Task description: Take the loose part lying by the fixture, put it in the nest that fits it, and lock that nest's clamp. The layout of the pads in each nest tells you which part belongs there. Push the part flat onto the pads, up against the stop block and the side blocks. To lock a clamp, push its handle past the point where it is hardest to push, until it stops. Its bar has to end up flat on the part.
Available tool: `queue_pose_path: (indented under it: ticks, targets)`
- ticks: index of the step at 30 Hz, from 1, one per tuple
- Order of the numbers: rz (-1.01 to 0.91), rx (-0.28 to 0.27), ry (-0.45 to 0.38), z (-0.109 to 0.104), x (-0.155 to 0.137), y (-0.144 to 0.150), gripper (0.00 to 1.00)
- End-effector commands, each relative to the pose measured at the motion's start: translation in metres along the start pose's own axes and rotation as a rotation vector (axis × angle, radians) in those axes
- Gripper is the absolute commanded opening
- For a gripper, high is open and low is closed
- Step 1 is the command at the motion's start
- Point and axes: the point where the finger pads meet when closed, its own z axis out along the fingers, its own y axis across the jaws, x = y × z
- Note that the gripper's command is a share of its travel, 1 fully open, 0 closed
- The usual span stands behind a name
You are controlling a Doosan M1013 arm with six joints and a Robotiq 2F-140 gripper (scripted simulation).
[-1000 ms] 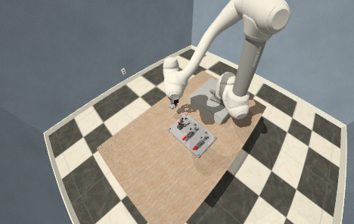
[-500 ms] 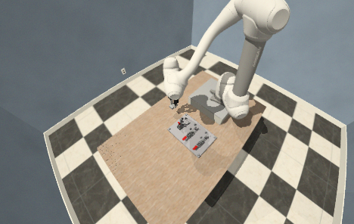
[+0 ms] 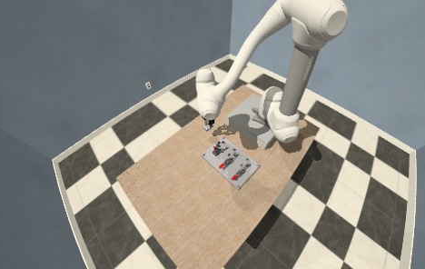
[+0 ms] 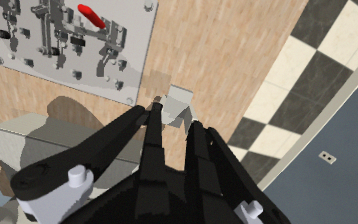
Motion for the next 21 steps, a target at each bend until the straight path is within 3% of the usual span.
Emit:
queue_pose_path:
  ticks: [1, 9, 21]
  targets:
    - [0.0, 0.0, 0.0, 0.0, 0.0, -0.001, 0.1]
    - [0.0, 0.0, 0.0, 0.0, 0.0, -0.007, 0.1]
    - [0.0, 0.0, 0.0, 0.002, 0.0, -0.039, 0.1]
